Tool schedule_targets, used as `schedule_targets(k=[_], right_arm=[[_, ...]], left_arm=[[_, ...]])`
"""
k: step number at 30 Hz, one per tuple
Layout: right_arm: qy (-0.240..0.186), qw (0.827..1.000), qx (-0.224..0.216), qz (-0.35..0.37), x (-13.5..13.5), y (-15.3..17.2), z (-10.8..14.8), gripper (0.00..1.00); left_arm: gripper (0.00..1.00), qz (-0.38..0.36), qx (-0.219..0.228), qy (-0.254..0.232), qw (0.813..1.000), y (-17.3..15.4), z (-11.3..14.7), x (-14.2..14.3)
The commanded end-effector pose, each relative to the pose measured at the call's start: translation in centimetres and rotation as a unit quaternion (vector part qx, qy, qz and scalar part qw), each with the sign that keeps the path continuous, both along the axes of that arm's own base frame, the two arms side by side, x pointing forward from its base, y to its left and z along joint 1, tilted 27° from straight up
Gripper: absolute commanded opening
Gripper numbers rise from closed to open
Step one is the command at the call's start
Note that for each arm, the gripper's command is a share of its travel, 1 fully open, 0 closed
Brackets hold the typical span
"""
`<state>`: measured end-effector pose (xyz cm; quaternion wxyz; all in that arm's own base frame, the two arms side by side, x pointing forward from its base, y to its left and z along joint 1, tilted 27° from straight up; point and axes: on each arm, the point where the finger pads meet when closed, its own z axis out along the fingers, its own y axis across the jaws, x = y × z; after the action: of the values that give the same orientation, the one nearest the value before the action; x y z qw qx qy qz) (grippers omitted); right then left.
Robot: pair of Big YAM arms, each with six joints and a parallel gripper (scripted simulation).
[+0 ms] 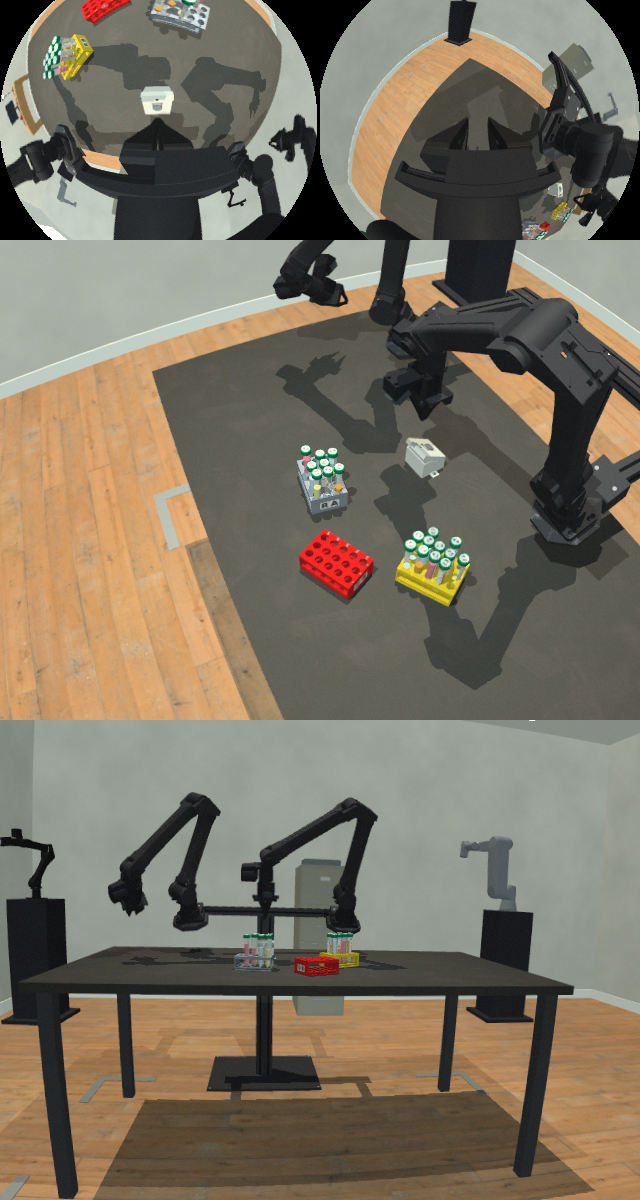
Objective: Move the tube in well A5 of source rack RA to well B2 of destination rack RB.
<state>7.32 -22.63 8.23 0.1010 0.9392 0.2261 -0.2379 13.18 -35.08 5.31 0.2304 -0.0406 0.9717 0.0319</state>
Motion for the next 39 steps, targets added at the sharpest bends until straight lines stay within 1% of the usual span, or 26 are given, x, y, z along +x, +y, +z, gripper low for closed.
schedule_targets(k=[1,5,12,14,15,16,19,21,22,23,33,39], right_arm=[[-0.006,1.0,-0.007,0.0,0.4,-0.5,0.6,0.3],[-0.006,1.0,-0.007,0.0,0.4,-0.5,0.6,0.3],[-0.006,1.0,-0.007,0.0,0.4,-0.5,0.6,0.3],[-0.006,1.0,-0.007,0.0,0.4,-0.5,0.6,0.3],[-0.006,1.0,-0.007,0.0,0.4,-0.5,0.6,0.3],[-0.006,1.0,-0.007,0.0,0.4,-0.5,0.6,0.3],[-0.006,1.0,-0.007,0.0,0.4,-0.5,0.6,0.3],[-0.006,1.0,-0.007,0.0,0.4,-0.5,0.6,0.3],[-0.006,1.0,-0.007,0.0,0.4,-0.5,0.6,0.3],[-0.006,1.0,-0.007,0.0,0.4,-0.5,0.6,0.3],[-0.006,1.0,-0.007,0.0,0.4,-0.5,0.6,0.3],[-0.006,1.0,-0.007,0.0,0.4,-0.5,0.6,0.3]], left_arm=[[0.0,0.006,-0.006,-0.002,1.0,-0.2,-1.1,-1.7],[0.0,0.006,-0.01,-0.002,1.0,-0.3,-1.1,-2.4],[0.0,0.006,-0.006,-0.001,1.0,-0.2,-2.5,-4.7],[0.0,0.006,-0.005,-0.001,1.0,-0.1,-2.5,-4.6],[0.0,0.01,-0.014,-0.002,1.0,-0.3,-1.9,-4.3],[0.0,0.021,-0.021,-0.002,1.0,-0.2,-1.4,-3.4],[0.0,0.015,-0.022,-0.003,1.0,-0.6,-0.9,-3.1],[0.0,0.015,-0.022,-0.003,1.0,-0.6,-0.9,-3.1],[0.0,0.011,-0.008,-0.002,1.0,-0.5,-1.8,-3.1],[0.0,0.011,-0.008,-0.002,1.0,-0.6,-1.8,-3.0],[0.0,0.012,-0.031,-0.004,0.999,-2.2,0.1,-2.6],[0.0,0.013,-0.029,-0.004,0.999,-2.1,0.2,-2.6]])
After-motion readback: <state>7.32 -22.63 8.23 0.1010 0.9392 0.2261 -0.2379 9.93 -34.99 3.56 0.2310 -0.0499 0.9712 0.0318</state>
